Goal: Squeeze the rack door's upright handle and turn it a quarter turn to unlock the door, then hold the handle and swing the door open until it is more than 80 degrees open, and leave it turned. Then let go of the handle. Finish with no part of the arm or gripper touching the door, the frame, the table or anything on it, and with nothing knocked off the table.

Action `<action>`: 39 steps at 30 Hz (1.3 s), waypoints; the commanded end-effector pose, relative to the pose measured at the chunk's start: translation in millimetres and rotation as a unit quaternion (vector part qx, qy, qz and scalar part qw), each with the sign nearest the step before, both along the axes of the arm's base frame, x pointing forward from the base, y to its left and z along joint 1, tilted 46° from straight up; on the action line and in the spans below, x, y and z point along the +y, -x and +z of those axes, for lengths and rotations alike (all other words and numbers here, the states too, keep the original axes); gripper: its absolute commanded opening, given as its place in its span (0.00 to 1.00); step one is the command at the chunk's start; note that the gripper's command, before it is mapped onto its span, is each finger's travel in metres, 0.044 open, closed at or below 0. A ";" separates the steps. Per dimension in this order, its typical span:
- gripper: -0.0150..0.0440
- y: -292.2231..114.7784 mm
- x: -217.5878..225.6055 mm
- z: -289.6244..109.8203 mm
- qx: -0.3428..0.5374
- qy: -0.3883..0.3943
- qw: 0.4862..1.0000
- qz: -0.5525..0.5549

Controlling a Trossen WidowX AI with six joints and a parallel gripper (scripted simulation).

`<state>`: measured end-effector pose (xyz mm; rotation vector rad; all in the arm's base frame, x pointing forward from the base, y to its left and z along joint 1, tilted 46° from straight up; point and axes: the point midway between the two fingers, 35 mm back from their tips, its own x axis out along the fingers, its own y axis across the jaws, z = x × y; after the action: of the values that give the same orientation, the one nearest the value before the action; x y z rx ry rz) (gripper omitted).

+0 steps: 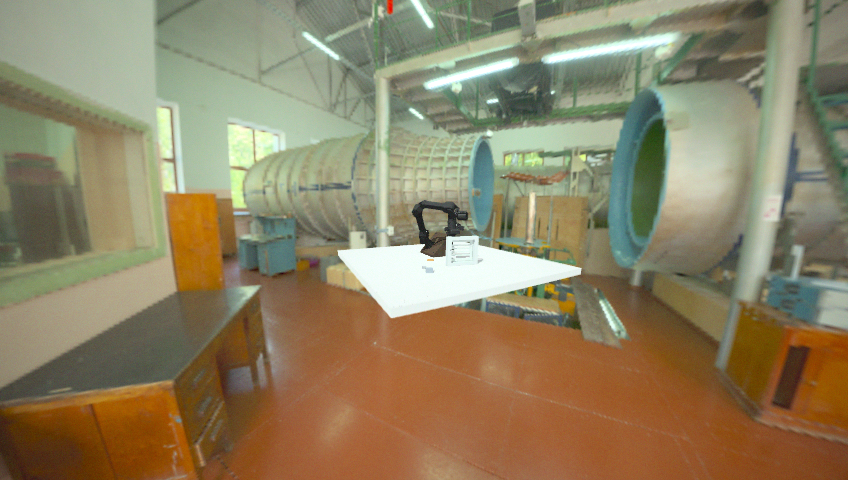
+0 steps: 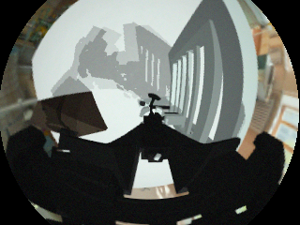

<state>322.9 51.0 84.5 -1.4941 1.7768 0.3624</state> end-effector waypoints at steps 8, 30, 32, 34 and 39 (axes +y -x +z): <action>0.28 9.9 7.7 -7.6 -0.082 -0.002 0.994 -0.077; 0.28 34.9 32.7 -32.3 -0.204 0.000 0.958 -0.200; 0.28 36.7 35.4 -34.9 -0.214 0.000 0.954 -0.210; 0.28 38.3 38.0 -37.6 -0.224 0.000 0.949 -0.220; 0.28 41.9 44.9 -44.2 -0.249 0.000 0.937 -0.246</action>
<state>282.6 92.0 45.3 -1.0196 1.6644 -0.1980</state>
